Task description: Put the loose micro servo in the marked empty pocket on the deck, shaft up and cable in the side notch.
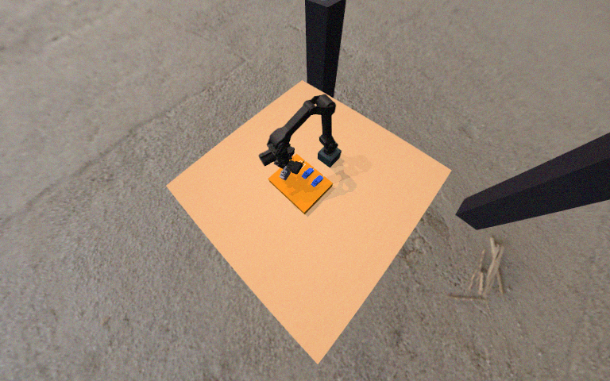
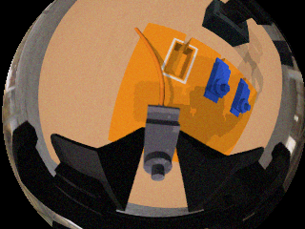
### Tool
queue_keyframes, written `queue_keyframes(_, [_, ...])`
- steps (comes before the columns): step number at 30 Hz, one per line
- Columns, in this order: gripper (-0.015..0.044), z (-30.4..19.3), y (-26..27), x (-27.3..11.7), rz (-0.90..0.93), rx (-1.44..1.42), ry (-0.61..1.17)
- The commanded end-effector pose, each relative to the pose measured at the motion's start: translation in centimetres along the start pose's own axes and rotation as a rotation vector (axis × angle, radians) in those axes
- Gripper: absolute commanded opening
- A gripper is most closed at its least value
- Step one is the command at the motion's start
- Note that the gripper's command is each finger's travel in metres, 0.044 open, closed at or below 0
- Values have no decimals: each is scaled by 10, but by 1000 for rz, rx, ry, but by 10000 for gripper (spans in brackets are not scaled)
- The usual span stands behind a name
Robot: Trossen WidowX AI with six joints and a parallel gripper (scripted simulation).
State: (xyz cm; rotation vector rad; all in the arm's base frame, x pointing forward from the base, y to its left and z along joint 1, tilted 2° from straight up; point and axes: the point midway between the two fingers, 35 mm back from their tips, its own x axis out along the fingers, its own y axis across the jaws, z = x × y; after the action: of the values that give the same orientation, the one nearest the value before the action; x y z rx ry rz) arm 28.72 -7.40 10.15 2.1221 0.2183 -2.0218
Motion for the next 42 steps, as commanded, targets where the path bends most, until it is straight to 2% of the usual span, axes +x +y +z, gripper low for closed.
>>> queue_keyframes(1, [0, -1, 0, -1, -1, 146, 5])
queue_keyframes(5, [0, -1, 0, -1, -2, 262, 5])
queue_keyframes(14, [0, 3, -1, -1, -2, 268, 4])
queue_keyframes(37, [0, 99, -27, 0, -2, 268, -3])
queue_keyframes(42, [0, 105, -29, 0, -2, 268, -3])
